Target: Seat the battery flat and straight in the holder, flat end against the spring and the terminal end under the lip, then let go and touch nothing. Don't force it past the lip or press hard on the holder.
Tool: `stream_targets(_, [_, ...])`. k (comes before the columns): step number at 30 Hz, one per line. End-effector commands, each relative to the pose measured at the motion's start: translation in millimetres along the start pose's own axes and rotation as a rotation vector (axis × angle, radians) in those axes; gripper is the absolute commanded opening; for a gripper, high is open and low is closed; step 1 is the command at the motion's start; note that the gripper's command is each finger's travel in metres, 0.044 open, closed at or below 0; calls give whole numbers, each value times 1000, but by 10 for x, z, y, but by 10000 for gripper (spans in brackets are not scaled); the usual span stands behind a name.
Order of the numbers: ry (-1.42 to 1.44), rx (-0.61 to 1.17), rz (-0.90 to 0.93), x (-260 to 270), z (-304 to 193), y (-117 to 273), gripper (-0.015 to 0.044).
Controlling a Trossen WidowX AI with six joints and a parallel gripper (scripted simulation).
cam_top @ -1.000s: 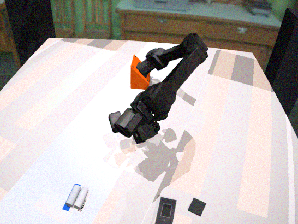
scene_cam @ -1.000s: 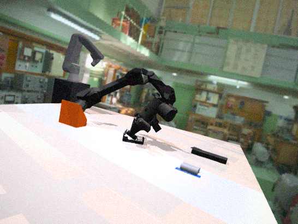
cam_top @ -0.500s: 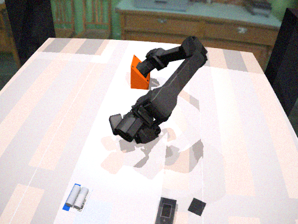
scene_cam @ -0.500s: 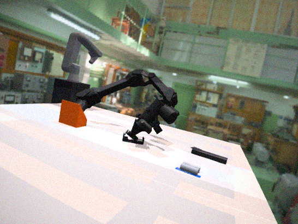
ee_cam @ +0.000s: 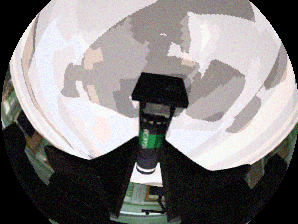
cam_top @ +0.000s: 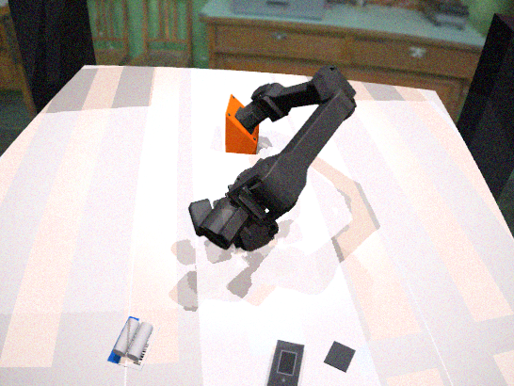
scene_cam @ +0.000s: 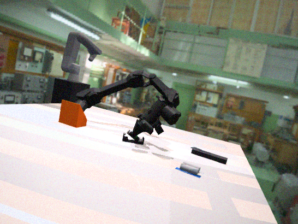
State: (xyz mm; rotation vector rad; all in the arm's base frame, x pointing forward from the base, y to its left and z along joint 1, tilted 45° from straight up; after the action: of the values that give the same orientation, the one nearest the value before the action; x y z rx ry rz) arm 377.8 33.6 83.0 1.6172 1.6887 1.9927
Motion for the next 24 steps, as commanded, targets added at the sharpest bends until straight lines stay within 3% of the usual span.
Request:
stream_targets(1, [0,-9,-1,-3,44,28,66])
stream_targets(24, [0,-43,10,-19,64,39,66])
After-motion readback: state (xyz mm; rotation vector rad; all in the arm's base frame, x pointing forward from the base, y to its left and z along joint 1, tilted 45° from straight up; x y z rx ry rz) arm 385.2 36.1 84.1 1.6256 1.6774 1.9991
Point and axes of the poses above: the point midway between the two fingers, 35 mm back from their tips, its own y axis back along the fingers, its own x axis across the jaws, z = x × y, the point moved 10 cm from there along y, back along the fingers, and after that the axes turned 8 degrees about -y, right-handed, at the moved point
